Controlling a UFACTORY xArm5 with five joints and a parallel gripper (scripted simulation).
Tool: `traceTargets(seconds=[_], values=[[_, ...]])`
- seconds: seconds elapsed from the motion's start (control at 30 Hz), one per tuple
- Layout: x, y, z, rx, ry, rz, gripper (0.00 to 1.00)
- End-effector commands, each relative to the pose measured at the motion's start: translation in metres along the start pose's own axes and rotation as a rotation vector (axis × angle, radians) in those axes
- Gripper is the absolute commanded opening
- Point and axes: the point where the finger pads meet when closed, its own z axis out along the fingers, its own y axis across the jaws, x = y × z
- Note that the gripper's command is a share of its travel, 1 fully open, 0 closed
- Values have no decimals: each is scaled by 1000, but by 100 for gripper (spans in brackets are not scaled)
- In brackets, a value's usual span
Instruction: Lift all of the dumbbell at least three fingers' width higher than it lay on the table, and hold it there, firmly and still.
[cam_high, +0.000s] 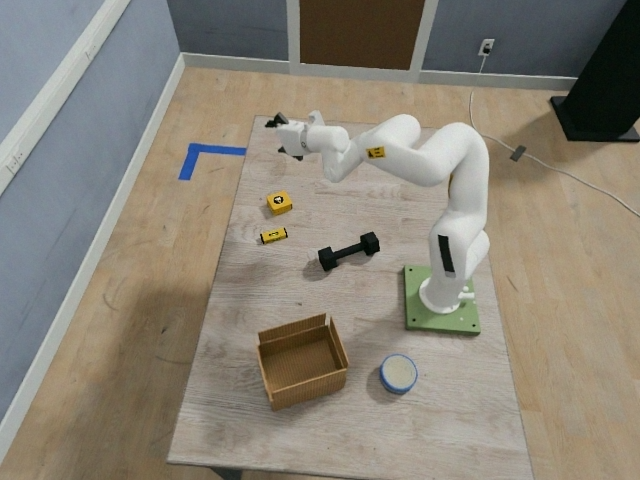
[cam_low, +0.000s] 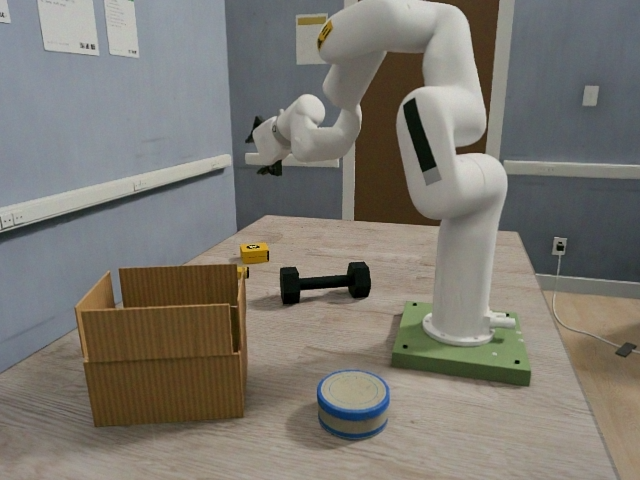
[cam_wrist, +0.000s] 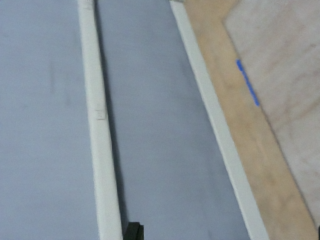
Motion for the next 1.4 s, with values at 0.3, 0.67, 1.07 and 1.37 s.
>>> traceTargets(seconds=[0.3,0.67,1.07,1.37], values=[[-41,87,-57,-380,-28,208,100],[-61,155,-112,-625,11,324,100],[-73,224,-179,-864,95,420,100],[-76,270,-230,-1020,178,473,100]])
